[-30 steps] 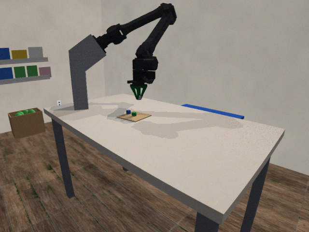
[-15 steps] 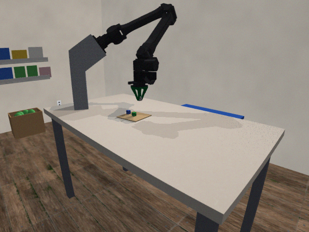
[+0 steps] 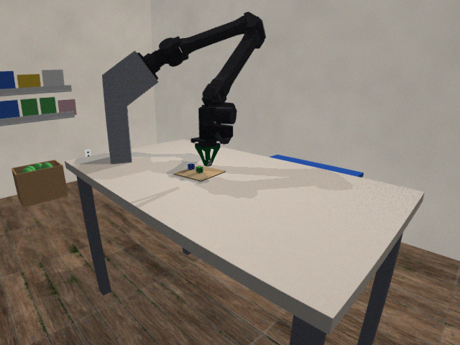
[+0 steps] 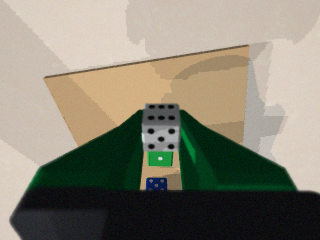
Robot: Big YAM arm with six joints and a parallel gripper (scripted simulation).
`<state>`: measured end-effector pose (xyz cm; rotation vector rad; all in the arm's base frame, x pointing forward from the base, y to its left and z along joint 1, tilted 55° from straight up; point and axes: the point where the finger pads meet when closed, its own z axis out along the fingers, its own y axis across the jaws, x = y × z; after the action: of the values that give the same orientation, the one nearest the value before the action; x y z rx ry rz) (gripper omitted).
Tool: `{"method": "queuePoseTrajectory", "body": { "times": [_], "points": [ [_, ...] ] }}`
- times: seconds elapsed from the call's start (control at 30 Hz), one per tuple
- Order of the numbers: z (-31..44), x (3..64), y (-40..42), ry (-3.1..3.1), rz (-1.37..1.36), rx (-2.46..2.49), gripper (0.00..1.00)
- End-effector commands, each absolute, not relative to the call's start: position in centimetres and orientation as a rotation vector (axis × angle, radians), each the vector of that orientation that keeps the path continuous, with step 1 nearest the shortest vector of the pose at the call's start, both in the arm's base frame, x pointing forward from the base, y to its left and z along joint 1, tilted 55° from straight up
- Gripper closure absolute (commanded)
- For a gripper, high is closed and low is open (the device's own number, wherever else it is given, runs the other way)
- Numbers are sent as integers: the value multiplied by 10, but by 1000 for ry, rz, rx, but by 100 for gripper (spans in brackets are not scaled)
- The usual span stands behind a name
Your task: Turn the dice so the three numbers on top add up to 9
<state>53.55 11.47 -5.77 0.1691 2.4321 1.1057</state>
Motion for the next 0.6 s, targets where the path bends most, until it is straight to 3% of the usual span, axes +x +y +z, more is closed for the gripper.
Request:
{"method": "queuePoseTrajectory", "body": {
  "times": [0.0, 0.57],
  "points": [
    [-63, 540, 125, 2431, 1120, 187, 85],
    [-72, 551, 132, 2428, 1115, 208, 85]
  ]
}}
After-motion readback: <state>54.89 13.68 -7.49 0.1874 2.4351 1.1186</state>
